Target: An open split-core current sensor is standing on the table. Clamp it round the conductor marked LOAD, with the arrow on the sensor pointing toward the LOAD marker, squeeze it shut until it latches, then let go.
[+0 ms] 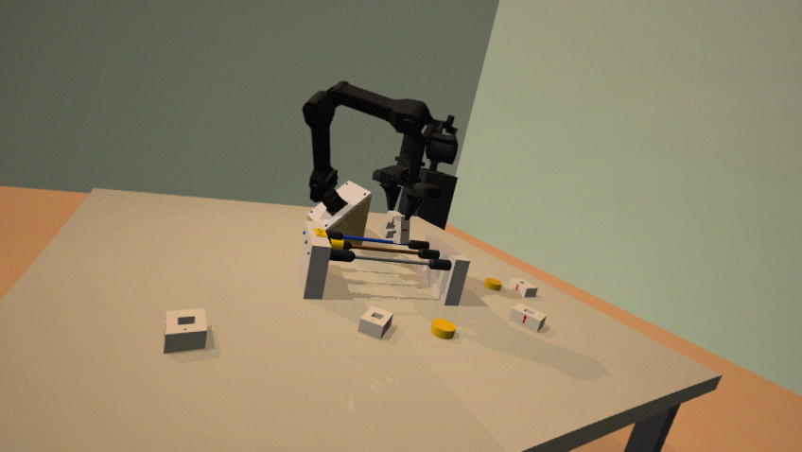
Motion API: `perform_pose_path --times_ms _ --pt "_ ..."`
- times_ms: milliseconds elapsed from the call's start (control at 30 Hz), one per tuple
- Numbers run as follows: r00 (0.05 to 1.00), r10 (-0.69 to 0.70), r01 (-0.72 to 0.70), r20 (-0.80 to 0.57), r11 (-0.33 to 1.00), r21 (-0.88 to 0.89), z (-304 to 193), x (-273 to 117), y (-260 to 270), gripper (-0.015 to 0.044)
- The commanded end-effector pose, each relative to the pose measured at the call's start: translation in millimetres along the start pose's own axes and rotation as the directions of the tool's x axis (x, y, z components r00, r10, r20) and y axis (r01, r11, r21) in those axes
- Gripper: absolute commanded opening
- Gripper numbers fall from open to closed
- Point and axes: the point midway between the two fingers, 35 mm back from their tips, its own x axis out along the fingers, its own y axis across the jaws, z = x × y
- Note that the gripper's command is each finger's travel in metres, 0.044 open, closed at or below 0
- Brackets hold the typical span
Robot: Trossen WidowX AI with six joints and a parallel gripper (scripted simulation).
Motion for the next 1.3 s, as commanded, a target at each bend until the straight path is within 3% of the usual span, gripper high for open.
perform_pose_path --times_ms 0,333,1267 --pt "1.000 0.008 -0.009 0.005 0.991 0.132 4 -1 6 0.0000" --pt "1.000 0.007 -0.010 0.009 0.883 0.470 13 2 17 0.0000" --pt "1.000 0.008 -0.011 0.009 0.879 0.476 14 42 19 0.0000"
